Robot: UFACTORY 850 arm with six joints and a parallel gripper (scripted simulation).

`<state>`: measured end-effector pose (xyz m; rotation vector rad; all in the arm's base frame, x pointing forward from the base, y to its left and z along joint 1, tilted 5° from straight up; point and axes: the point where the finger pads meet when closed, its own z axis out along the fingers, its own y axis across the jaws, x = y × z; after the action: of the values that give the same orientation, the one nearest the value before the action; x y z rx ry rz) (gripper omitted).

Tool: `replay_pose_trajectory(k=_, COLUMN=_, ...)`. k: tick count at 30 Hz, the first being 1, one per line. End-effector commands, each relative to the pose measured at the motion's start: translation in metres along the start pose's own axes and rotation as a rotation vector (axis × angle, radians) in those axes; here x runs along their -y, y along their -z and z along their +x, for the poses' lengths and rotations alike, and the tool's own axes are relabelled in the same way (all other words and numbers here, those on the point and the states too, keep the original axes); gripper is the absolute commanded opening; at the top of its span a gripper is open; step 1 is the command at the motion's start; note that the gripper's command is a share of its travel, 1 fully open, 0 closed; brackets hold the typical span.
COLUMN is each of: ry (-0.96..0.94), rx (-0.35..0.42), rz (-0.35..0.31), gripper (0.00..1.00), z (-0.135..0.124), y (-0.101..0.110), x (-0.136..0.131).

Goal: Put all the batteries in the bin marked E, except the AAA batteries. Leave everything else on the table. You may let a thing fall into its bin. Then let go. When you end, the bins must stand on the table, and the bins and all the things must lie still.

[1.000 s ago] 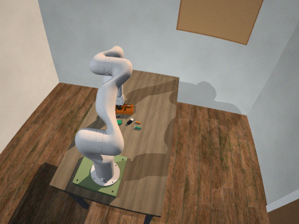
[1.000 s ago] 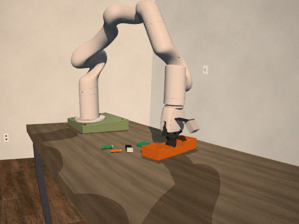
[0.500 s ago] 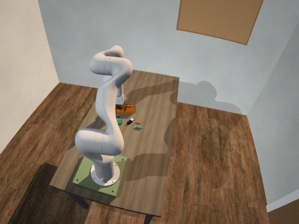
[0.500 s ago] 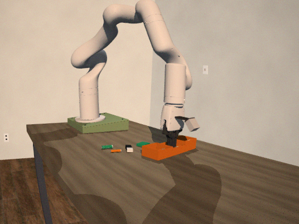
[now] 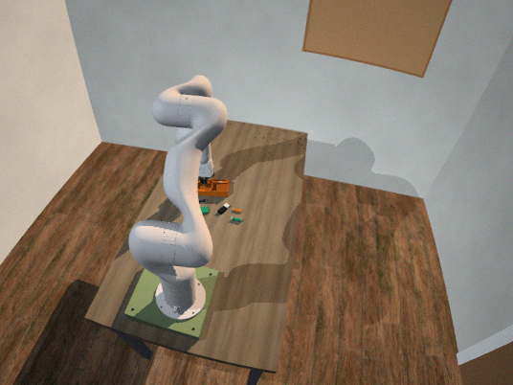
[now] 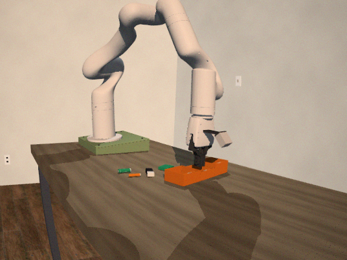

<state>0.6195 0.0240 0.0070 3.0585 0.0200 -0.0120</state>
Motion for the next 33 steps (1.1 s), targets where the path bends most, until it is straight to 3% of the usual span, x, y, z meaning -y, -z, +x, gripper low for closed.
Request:
replay_pose_trajectory(k=1, ry=0.000, rx=-0.002, rz=0.000, gripper=0.07, z=0.001, y=0.006, x=0.000)
replay_pose_trajectory(k=11, ry=0.000, rx=-0.002, rz=0.000, gripper=0.07, z=0.001, y=0.037, x=0.000)
replay_pose_trajectory(k=14, ry=0.000, rx=-0.002, rz=0.000, gripper=0.07, z=0.001, y=0.037, x=0.000)
replay_pose_trajectory(k=33, ry=0.000, rx=-0.002, rz=0.000, gripper=0.07, z=-0.012, y=0.037, x=0.083)
